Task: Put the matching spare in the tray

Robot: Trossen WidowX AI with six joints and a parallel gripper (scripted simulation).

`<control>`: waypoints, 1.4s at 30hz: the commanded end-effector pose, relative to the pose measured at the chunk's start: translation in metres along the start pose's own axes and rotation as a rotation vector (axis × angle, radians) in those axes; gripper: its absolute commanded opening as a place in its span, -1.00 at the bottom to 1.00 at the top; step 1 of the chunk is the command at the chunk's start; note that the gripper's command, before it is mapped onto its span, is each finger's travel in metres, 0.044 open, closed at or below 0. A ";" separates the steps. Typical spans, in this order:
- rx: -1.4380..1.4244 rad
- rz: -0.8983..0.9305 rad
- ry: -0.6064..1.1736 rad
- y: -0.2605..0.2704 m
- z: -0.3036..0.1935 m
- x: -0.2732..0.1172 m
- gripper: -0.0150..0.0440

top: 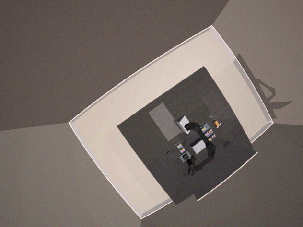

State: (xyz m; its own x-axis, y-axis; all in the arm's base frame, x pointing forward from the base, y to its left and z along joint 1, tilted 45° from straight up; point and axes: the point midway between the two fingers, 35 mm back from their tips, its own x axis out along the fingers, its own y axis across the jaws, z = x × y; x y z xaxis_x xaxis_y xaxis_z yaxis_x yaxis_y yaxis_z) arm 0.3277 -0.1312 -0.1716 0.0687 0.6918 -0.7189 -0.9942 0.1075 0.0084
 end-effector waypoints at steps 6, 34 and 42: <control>0.009 0.003 -0.007 0.003 0.002 0.010 -0.49; -0.001 0.001 -0.004 0.004 0.002 0.020 0.67; 0.006 0.002 -0.001 0.001 0.000 -0.042 1.00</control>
State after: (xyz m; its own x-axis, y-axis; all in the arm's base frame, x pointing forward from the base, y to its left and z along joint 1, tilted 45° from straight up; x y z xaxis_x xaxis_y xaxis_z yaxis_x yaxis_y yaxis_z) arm 0.3209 -0.1268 -0.1673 0.0360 0.7100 -0.7032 -0.9947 0.0933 0.0433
